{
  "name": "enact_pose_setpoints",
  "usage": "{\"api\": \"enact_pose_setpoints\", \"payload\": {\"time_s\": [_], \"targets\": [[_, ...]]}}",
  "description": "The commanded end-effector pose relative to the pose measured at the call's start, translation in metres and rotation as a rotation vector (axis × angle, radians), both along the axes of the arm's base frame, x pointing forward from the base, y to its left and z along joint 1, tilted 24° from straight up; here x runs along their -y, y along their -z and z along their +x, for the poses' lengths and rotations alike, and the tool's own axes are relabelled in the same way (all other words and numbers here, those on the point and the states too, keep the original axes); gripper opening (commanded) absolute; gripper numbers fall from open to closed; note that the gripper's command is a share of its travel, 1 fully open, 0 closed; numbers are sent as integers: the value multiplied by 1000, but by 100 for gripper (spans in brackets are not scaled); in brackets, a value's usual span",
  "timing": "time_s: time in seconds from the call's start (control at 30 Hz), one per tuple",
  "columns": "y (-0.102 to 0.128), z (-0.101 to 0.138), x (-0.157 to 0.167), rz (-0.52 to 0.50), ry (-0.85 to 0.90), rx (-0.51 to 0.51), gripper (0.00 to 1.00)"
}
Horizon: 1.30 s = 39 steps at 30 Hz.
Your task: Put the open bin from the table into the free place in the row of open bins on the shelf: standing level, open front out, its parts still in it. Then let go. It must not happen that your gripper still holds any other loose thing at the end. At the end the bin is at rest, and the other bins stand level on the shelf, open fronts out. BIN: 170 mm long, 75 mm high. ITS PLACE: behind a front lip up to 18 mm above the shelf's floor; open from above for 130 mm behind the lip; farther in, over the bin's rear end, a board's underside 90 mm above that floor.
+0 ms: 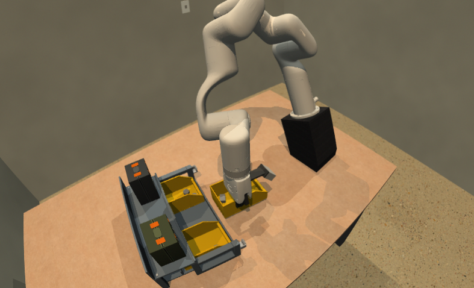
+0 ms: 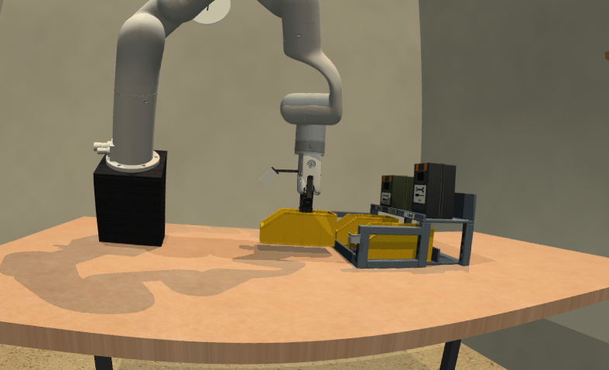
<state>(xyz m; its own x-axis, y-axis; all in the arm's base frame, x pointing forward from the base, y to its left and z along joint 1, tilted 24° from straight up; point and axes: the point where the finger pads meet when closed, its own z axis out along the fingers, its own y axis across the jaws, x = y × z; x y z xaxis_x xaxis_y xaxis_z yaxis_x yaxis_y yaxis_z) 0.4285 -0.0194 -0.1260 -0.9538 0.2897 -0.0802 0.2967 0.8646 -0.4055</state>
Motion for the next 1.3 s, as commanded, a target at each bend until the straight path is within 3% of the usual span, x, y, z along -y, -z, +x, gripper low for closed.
{"api": "enact_pose_setpoints", "payload": {"time_s": [0.0, 1.07, 1.1, 1.27], "targets": [[2, -1, 0, 1, -1, 3, 0], [19, -12, 4, 1, -1, 3, 0], [18, -11, 4, 1, -2, 5, 28], [18, -11, 4, 1, -2, 5, 28]]}}
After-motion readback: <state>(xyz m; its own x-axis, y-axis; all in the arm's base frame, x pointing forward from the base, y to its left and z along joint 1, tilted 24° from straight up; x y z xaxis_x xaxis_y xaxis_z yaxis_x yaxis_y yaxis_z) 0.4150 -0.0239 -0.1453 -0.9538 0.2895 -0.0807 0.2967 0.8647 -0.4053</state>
